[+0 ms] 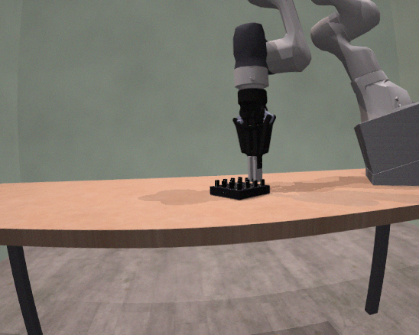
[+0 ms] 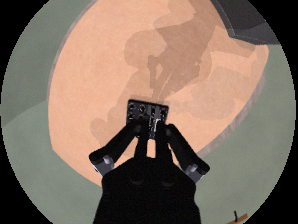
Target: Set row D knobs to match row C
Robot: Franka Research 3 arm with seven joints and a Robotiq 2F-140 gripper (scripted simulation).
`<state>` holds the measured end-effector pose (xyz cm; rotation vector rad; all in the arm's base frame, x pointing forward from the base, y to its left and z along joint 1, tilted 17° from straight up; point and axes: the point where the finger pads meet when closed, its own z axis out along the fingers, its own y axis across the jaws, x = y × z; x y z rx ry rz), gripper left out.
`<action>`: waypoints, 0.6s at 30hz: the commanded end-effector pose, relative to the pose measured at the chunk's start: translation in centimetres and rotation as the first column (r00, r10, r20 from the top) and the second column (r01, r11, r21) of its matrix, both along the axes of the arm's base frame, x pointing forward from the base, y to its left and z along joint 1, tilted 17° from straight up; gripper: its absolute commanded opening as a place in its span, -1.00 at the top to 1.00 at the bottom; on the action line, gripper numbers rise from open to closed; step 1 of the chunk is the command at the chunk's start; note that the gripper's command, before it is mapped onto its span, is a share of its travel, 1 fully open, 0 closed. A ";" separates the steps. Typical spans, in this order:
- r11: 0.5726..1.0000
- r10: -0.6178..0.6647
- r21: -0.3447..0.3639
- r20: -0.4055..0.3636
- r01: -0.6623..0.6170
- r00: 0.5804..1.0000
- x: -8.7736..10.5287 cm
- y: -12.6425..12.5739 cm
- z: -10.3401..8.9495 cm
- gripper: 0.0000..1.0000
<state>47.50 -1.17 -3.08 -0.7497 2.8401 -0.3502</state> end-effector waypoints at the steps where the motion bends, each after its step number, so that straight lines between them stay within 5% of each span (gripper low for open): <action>1: 0.999 -0.037 0.011 0.011 0.037 0.999 0.2 0.1 0.1 0.90; 18: 0.975 -0.215 0.059 0.038 0.212 0.976 0.2 0.1 0.1 0.90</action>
